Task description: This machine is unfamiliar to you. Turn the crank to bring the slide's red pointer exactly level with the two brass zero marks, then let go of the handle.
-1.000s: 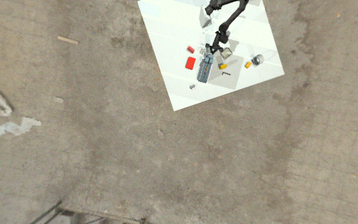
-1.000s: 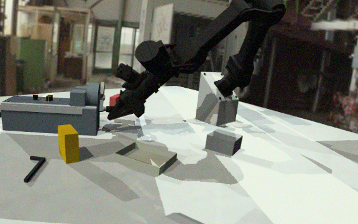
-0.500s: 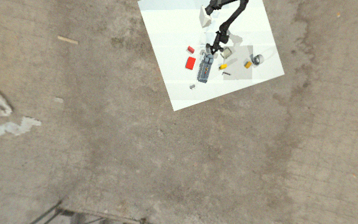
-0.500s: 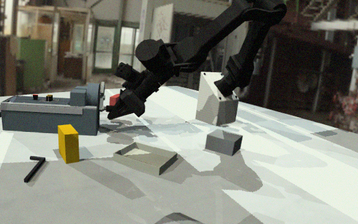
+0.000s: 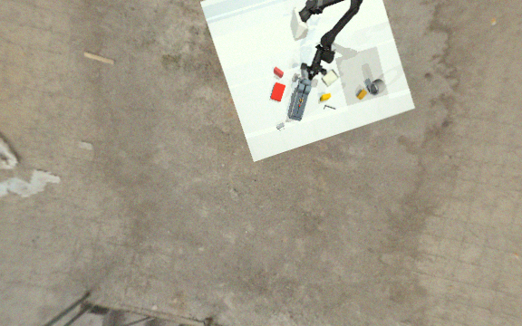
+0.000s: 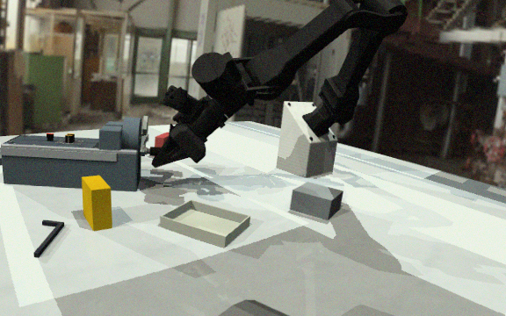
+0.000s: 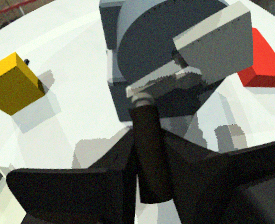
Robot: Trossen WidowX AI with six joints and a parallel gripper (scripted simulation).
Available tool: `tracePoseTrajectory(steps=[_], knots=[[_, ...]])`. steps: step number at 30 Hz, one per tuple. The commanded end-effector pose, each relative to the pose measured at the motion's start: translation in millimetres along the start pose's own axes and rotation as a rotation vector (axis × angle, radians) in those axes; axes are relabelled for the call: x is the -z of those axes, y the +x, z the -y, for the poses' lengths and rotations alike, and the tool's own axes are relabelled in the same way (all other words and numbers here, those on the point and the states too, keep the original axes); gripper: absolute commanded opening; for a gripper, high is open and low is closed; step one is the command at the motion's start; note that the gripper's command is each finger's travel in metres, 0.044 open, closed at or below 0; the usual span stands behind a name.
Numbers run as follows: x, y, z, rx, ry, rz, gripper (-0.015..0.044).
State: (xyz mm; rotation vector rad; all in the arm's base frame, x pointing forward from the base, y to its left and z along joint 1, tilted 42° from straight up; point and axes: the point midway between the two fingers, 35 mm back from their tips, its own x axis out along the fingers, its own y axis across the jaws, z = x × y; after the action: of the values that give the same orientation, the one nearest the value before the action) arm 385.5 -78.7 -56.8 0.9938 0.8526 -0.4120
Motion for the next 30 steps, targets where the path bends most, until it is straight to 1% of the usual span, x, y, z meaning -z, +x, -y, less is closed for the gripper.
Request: tracePoseTrajectory(steps=[1,30], knots=[[-5,-5,-6,-0.015,-0.001,0.008,0.0000],[-25,-26,-3,-0.014,-0.002,0.009,0.0000]])
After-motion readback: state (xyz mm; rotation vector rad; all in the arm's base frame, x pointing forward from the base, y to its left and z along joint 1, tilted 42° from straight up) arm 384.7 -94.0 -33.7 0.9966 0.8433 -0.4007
